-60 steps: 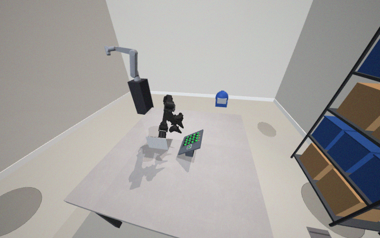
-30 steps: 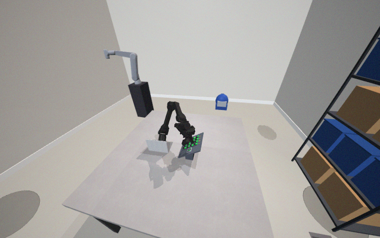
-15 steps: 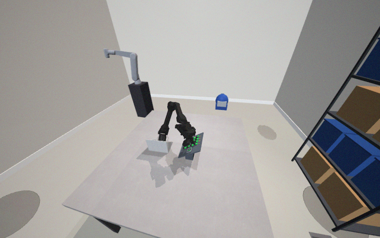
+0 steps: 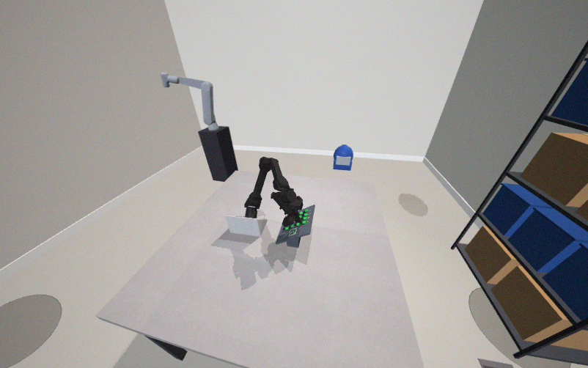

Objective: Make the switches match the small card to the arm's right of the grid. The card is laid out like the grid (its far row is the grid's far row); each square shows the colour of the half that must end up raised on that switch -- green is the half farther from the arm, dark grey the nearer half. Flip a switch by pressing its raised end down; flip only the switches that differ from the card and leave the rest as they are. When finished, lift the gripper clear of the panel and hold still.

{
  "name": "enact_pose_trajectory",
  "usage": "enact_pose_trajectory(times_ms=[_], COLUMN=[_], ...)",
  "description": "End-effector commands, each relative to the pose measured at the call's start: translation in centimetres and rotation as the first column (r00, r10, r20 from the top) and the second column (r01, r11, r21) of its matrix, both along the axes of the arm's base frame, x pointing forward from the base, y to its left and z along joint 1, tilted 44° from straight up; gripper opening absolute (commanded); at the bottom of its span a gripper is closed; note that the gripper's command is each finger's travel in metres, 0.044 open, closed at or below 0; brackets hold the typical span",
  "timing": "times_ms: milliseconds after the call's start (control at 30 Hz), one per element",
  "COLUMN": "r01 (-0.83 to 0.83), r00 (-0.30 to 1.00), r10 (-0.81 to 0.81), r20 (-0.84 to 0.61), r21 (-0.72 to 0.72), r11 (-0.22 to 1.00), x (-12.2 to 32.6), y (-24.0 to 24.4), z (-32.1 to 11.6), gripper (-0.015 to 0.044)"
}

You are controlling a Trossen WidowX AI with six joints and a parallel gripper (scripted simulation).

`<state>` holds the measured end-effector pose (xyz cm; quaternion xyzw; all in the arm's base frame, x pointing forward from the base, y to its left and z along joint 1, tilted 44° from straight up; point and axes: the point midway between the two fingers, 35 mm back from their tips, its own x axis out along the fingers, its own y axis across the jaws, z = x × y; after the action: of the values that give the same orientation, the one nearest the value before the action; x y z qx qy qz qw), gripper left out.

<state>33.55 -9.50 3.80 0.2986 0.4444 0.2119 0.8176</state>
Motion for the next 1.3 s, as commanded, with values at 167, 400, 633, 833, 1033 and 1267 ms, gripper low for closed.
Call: enact_pose_trajectory(times_ms=[167,400,633,833,1033,1267], r01=[0.002,0.002,0.002,0.002,0.002,0.002], r00=[1.000,1.000,1.000,1.000,1.000,1.000], r10=[-0.002,-0.002,-0.002,-0.002,-0.002,-0.002], r20=[-0.002,-0.002,-0.002,-0.002,-0.002,-0.002], r21=[0.004,0.004,0.004,0.004,0.004,0.004], r11=[1.000,1.000,1.000,1.000,1.000,1.000], x=[0.06,0.10,0.15,0.19,0.23,0.28], y=[0.11,0.17,0.23,0.28,0.33,0.39], z=[-0.12,-0.17,-0.23,-0.28,-0.32,-0.38], gripper=[0.0000,0.0000,0.0000,0.0000,0.0000,0.0000])
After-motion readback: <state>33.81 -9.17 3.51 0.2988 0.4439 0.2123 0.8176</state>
